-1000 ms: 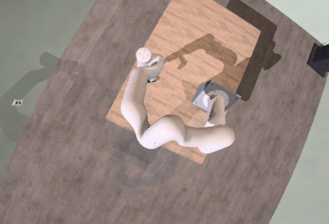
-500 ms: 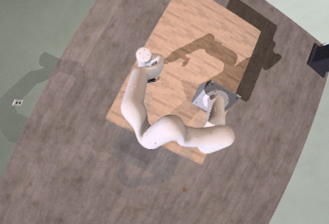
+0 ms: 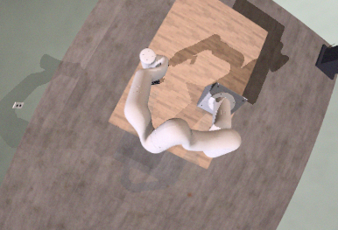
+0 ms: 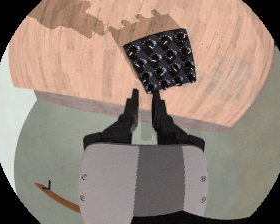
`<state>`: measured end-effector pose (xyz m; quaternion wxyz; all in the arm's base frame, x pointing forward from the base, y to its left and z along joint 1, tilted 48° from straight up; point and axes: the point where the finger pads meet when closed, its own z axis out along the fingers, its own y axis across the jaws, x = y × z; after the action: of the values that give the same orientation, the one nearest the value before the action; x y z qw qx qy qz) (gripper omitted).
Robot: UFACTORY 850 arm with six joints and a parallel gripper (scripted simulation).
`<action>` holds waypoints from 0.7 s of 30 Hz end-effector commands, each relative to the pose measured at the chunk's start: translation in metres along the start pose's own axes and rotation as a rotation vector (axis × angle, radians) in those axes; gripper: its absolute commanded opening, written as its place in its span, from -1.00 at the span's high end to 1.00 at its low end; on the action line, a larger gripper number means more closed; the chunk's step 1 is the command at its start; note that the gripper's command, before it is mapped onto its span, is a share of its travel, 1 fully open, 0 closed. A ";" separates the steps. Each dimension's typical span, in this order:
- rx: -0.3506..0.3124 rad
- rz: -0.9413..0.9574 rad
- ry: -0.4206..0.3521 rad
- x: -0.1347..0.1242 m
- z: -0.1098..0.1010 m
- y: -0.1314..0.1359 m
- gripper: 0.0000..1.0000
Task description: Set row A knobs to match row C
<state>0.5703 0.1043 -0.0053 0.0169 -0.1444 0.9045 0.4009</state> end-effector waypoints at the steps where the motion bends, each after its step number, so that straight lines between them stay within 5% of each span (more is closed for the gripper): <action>1: 0.000 -0.131 -0.013 -0.001 -0.002 0.000 0.61; 10: 0.001 -0.337 -0.013 -0.001 -0.003 0.000 0.61; 21: 0.001 -0.368 -0.013 -0.001 -0.003 0.000 0.61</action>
<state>0.5705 0.1026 -0.0037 0.0928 -0.3028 0.8638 0.3919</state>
